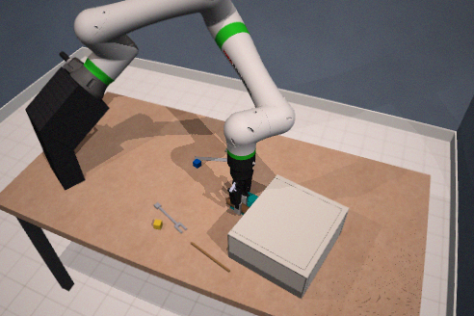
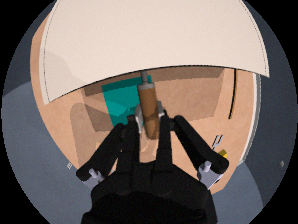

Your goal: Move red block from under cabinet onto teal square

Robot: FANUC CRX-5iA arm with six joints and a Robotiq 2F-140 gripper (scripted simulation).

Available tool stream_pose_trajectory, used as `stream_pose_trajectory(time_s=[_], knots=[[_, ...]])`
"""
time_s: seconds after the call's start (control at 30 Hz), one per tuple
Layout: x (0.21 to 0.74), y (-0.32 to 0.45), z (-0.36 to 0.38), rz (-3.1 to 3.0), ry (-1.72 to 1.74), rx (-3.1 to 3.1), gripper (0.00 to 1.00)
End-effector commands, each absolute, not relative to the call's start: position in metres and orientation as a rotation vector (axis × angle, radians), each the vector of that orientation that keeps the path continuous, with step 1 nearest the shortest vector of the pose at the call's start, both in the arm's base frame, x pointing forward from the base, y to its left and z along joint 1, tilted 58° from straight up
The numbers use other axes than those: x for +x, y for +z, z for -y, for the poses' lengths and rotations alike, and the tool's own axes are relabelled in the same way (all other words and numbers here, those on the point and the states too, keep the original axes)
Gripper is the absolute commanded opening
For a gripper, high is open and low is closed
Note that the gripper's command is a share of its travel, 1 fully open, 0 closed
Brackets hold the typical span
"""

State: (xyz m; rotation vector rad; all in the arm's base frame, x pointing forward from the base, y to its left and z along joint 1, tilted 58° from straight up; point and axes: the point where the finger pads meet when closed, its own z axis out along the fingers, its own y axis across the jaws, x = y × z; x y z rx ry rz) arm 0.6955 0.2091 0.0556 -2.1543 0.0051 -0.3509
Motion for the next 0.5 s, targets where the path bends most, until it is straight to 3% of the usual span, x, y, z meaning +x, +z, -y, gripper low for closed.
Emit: stream_pose_trajectory(time_s=[0.0, 0.47], knots=[[0.694, 0.055, -0.209, -0.005, -0.351, -2.154, 0.00], [0.680, 0.052, -0.211, -0.005, -0.351, -2.154, 0.00]])
